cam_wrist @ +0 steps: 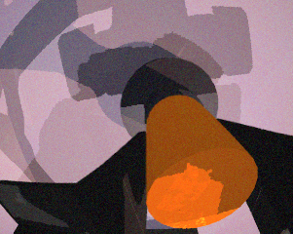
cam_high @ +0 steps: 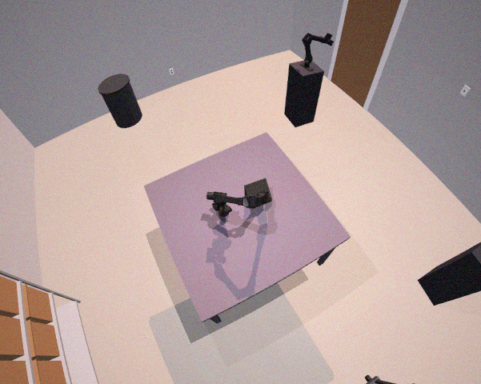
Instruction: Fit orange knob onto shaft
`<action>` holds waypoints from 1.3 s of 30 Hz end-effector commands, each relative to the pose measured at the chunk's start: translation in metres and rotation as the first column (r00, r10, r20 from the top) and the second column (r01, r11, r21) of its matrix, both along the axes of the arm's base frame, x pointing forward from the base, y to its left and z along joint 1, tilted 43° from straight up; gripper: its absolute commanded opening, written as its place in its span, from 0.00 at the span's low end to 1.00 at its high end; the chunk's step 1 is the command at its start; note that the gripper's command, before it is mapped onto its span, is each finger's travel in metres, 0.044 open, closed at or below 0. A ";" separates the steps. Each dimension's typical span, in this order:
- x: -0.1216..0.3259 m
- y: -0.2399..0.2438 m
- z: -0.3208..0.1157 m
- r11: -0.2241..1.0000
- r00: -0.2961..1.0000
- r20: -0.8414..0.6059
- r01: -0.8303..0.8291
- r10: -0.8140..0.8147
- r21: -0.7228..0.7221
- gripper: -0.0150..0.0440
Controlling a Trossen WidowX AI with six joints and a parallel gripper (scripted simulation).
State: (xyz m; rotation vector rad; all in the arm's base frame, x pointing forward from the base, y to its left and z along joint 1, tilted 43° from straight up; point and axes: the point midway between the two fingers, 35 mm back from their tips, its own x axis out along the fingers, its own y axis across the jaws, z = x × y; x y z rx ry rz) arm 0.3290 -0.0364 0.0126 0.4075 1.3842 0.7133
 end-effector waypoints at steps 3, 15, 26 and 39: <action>0.000 0.003 -0.005 1.000 1.000 -0.001 0.007 -0.007 0.002 0.25; 0.000 0.004 -0.006 1.000 1.000 0.000 0.001 -0.001 0.000 0.25; 0.000 0.004 -0.006 1.000 1.000 0.000 0.001 -0.001 0.000 0.74; 0.000 0.004 -0.006 1.000 1.000 0.000 0.001 -0.001 0.000 1.00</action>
